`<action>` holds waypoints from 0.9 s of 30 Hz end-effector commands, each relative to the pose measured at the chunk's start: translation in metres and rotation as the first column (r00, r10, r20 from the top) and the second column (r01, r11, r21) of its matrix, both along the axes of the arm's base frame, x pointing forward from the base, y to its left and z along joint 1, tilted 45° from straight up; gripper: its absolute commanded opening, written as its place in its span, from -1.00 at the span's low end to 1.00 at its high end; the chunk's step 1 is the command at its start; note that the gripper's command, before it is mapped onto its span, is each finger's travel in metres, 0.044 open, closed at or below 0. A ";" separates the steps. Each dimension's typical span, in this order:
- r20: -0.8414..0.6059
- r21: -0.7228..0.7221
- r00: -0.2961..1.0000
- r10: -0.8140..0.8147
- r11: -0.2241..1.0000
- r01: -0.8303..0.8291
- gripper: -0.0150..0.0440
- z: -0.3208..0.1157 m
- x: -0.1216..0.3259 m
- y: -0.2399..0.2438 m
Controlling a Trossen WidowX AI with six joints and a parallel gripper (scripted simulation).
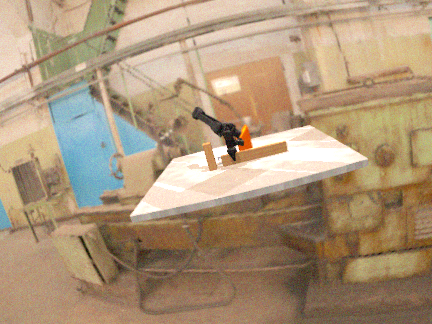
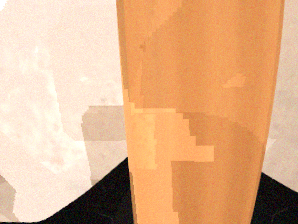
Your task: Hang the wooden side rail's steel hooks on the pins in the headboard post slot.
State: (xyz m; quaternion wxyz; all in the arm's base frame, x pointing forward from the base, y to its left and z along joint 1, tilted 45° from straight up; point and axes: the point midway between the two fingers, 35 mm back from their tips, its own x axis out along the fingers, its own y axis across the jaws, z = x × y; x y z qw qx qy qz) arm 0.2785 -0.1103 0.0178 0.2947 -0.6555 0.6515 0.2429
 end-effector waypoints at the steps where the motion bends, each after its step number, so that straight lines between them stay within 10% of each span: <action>1: -0.004 -0.001 1.000 0.010 1.000 -0.010 -0.49 0.001 0.001 0.003; 27: -0.003 -0.001 1.000 0.010 1.000 -0.010 -0.49 0.004 0.001 0.006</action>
